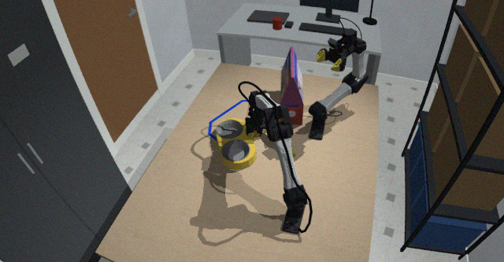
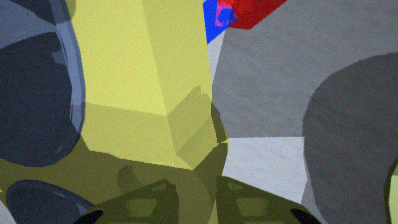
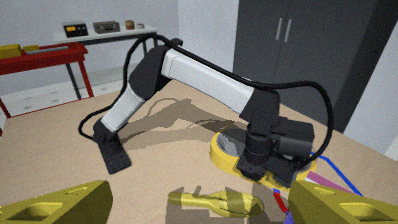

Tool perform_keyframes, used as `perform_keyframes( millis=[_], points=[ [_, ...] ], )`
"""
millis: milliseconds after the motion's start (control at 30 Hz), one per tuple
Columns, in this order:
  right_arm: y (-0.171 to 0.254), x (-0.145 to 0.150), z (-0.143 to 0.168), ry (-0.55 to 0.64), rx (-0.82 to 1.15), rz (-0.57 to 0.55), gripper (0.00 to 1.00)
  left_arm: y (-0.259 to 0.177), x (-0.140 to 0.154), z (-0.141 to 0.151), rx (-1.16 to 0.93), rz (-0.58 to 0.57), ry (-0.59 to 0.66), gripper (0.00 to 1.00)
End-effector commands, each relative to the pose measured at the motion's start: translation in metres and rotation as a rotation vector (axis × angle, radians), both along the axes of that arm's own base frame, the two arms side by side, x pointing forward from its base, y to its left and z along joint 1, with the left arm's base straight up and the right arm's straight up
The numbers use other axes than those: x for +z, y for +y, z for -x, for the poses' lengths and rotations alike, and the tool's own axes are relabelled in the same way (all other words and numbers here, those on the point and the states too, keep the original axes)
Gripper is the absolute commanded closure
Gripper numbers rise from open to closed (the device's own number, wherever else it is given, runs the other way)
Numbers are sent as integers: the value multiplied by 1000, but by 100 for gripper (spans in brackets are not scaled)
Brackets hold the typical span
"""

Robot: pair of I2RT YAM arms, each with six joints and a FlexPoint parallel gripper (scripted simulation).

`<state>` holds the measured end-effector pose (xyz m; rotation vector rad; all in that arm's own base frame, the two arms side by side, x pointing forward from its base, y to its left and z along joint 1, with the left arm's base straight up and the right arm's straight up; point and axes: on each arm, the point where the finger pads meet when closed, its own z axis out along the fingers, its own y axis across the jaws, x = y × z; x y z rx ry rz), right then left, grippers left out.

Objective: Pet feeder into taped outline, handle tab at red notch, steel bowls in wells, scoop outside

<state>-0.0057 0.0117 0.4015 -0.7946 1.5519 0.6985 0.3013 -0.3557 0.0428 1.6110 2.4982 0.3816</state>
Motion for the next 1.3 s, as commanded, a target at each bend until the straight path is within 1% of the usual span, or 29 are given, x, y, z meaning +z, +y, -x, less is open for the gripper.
perform_keyframes(
  millis=[0,1267],
  points=[
    [2,2,-2,1,0,3,12,-20,-4,-6,-104,11,-35,94],
    [2,2,-2,1,0,3,12,-61,-5,-10,-513,24,-18,94]
  ],
)
